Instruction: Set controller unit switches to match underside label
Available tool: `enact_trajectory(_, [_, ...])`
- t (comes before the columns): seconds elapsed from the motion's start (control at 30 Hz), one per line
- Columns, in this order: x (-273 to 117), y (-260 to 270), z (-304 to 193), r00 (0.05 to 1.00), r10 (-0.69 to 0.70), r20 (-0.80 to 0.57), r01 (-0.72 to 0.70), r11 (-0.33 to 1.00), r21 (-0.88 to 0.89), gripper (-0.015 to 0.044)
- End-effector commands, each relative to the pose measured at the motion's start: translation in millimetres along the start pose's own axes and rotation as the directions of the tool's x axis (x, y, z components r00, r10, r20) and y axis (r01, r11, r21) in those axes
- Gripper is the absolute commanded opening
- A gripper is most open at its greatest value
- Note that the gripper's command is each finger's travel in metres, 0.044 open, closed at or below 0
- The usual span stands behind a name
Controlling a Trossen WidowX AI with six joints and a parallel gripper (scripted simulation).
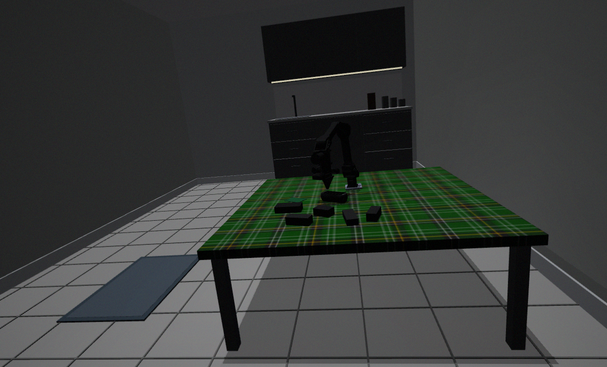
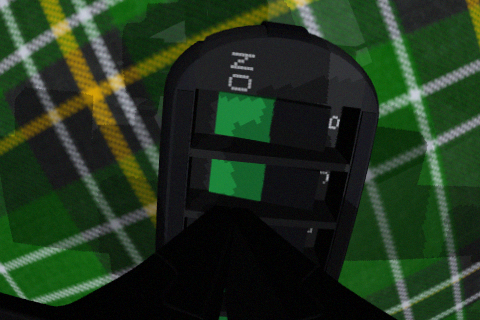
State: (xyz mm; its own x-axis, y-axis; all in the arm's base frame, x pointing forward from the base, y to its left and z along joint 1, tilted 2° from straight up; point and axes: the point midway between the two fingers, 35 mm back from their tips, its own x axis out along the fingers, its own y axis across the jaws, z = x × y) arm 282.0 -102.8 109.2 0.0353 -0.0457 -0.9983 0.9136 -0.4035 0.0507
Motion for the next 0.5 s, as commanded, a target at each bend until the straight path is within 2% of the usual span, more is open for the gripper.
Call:
enact_trajectory(0.0, [-13, -1, 0, 1.000, 0.002, -0.005, -0.002, 1.000, -0.003, 0.0000])
enact_trajectory(0.13, [-13, -4, -6, 1.000, 0.001, -0.005, -0.001, 1.000, -0.003, 0.0000])
enact_trajectory(0.3, [-13, -21, -39, 1.000, 0.000, -0.008, 0.000, 1.000, -0.003, 0.0000])
enact_trajectory(0.47, [-12, -22, -41, 1.000, 0.000, -0.008, 0.000, 1.000, -0.003, 0.0000])
